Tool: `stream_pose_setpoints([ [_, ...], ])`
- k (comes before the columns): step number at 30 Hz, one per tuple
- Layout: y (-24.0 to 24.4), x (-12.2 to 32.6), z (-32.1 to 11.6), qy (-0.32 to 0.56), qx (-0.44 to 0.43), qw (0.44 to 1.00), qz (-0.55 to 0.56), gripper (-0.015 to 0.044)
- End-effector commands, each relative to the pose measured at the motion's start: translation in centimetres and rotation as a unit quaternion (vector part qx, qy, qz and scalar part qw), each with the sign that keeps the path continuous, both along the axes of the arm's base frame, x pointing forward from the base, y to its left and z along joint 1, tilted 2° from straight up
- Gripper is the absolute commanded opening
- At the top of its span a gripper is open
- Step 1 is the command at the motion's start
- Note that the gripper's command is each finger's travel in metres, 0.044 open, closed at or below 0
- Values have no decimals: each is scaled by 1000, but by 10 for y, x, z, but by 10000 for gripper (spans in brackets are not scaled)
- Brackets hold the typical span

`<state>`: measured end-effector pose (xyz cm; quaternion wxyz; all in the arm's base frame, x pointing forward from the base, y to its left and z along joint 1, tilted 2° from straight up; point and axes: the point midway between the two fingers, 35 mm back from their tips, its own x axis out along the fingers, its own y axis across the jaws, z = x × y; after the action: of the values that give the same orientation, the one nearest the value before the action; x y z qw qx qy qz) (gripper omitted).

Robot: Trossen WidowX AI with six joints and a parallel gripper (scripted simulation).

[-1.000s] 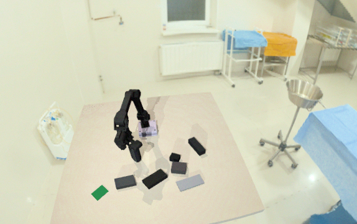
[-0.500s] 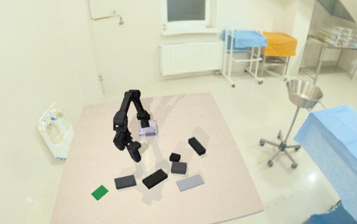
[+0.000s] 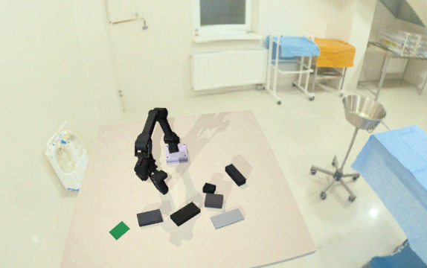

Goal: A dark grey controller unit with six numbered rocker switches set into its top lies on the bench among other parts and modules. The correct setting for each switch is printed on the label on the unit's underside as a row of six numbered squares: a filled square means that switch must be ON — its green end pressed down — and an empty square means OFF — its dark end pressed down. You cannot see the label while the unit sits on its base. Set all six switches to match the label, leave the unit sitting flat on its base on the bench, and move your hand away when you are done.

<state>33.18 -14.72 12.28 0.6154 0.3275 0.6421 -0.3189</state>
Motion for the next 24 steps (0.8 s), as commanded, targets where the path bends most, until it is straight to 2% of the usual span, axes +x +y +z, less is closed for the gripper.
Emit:
stream_pose_setpoints([
  [1, -3, 3, -4, 0, -4, 1000, 3, 336],
  [24, -17, 12, -9, -15, -24, 1000, 3, 337],
])
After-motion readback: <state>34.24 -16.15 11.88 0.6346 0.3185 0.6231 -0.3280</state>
